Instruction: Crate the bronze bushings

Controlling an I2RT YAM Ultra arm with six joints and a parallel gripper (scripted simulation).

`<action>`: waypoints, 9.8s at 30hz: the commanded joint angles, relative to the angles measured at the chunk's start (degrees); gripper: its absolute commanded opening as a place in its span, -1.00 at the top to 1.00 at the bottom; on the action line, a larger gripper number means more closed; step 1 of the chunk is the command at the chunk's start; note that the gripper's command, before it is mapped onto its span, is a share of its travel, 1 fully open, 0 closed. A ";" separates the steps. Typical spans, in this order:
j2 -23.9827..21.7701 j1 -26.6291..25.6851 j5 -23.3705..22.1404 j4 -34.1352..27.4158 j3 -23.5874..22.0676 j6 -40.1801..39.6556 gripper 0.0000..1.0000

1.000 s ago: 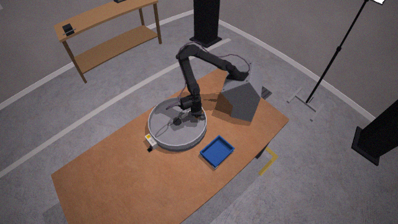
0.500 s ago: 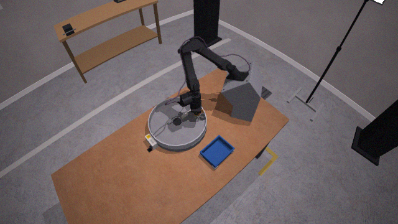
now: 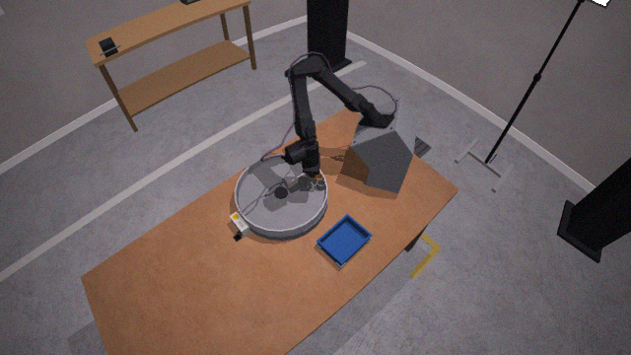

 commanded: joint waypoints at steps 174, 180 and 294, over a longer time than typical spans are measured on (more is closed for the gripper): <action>54.90 34.28 8.18 -32.18 62.57 42.34 1.00; 54.90 34.28 8.18 -32.18 62.57 42.34 1.00; 60.58 29.06 8.12 -21.62 63.14 34.47 1.00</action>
